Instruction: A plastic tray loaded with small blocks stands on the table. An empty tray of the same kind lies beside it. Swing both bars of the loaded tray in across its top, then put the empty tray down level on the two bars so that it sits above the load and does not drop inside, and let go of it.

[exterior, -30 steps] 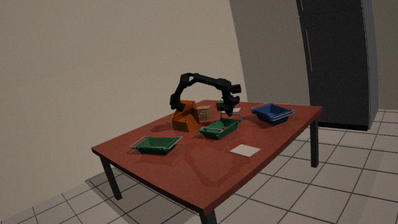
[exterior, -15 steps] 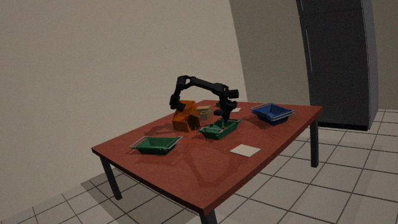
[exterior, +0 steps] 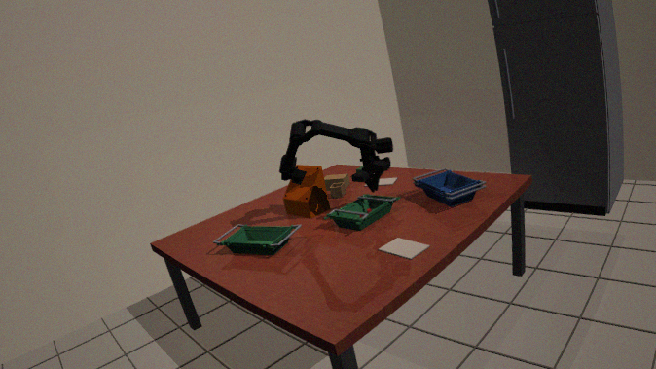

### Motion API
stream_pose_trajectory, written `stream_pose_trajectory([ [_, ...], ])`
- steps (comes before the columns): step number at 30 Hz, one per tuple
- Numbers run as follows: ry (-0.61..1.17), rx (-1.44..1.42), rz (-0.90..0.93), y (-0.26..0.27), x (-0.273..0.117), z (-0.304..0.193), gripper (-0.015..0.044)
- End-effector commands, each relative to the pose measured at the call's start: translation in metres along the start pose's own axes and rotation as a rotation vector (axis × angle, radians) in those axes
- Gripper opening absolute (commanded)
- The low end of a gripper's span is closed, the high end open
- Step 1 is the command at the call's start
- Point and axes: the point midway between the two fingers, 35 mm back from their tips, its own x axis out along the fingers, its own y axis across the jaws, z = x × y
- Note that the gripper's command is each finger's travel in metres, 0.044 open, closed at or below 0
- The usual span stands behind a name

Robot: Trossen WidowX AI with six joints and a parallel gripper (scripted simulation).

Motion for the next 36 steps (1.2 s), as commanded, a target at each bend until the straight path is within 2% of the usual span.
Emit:
stream_pose_trajectory([
  [1,0.002,-0.001,-0.001,-0.0004,0.0014,0.0,0.0082],
  [12,0.002,-0.001,-0.001,-0.0004,0.0014,0.0,0.0082],
  [15,0.002,-0.001,-0.001,-0.0004,0.0014,0.0,0.0004],
  [16,0.002,-0.001,-0.001,-0.0004,0.0014,0.0,0.0],
  [36,0.001,0.001,0.0,-0.0001,0.0003,0.0,0.0],
])
